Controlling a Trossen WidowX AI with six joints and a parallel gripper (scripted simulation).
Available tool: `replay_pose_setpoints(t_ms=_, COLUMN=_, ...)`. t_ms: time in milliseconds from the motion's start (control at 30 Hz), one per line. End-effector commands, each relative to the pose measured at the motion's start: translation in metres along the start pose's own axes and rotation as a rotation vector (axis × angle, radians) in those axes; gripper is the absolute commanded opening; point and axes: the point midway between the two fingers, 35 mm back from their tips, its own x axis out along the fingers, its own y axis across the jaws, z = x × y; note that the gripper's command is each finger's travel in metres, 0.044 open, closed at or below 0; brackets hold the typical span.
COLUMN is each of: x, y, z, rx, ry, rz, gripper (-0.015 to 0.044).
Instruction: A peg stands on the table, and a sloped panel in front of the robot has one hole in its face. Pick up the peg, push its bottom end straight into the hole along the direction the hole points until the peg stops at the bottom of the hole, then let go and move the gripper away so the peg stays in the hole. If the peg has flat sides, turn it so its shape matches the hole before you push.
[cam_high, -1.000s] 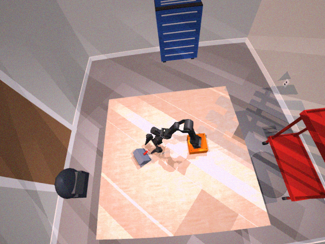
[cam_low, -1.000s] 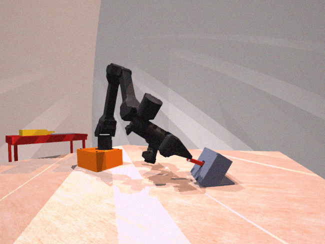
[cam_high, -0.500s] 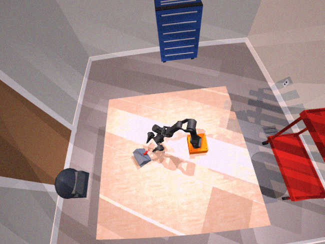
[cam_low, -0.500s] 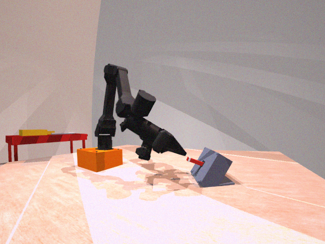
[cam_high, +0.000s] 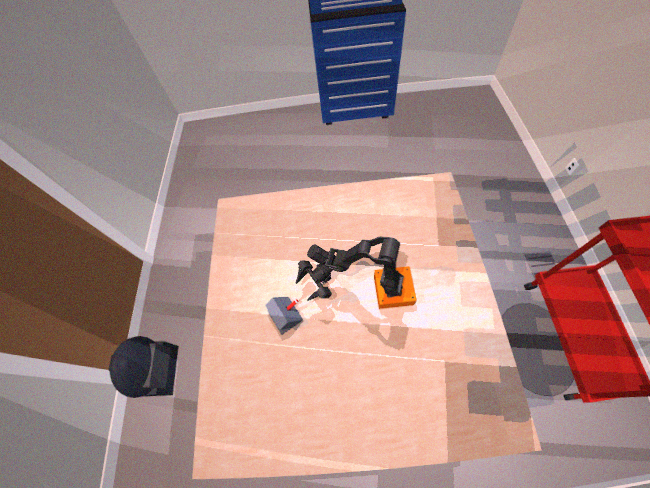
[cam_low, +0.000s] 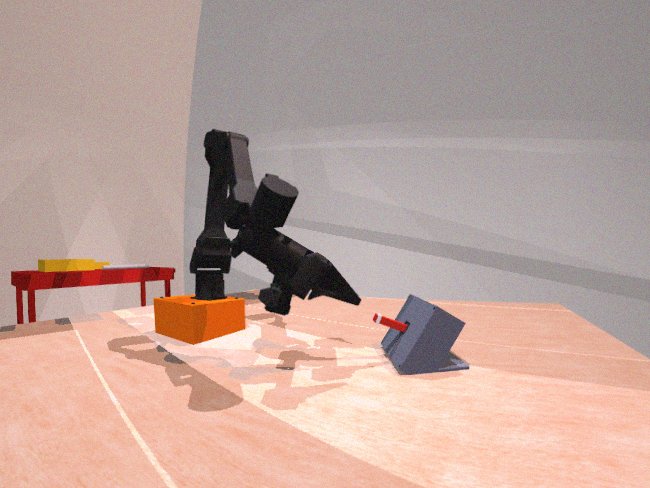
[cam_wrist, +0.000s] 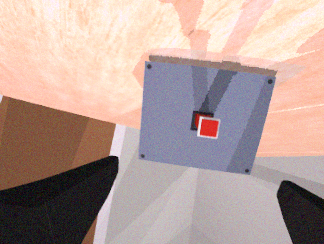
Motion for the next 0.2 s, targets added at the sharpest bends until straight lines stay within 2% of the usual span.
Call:
replay_pose_setpoints(t_ms=0, x=-0.0045, y=-0.0002, z=-0.0007, rx=-0.006, ry=0.004, rz=-0.001, gripper=0.044)
replay_pose_setpoints(t_ms=167, x=-0.0109, y=0.0001, z=-0.001, rx=-0.006, ry=0.004, rz=0.0, gripper=0.044)
